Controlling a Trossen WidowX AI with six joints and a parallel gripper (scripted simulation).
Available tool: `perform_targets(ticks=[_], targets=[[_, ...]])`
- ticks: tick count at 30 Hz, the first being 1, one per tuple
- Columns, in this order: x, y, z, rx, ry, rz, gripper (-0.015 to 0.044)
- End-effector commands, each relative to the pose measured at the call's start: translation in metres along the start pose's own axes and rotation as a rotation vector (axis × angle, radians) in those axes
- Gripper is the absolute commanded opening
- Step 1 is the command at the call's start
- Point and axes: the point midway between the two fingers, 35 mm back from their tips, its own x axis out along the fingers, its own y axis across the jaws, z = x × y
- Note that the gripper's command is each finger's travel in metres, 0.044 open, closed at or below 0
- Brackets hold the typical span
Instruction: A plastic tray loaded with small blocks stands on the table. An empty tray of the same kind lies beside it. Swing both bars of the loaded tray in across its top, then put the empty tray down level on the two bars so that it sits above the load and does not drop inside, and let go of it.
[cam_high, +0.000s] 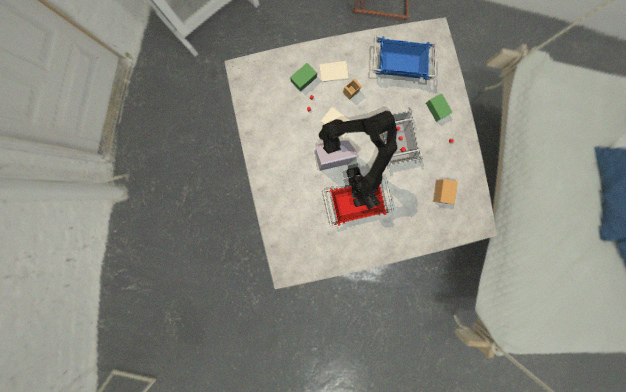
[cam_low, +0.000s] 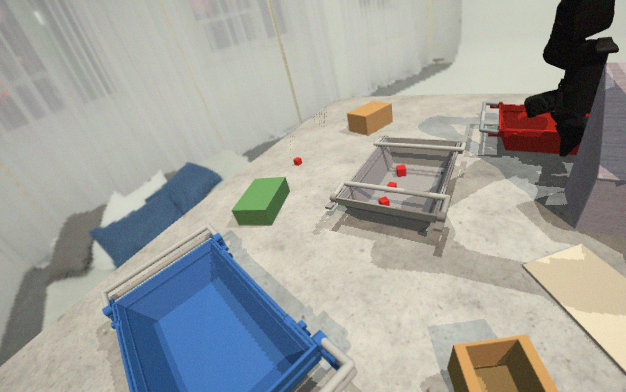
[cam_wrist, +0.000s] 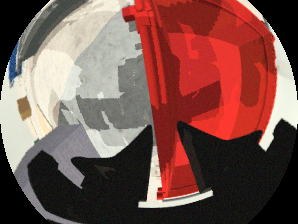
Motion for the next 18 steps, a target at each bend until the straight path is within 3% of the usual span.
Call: perform_targets(ticks=[1, 18], targets=[[0.0004, 0.0014, 0.0, 0.005, -0.002, 0.006, 0.0113], [-0.0051, 0.0006, 0.0005, 0.005, -0.002, 0.006, 0.0]])
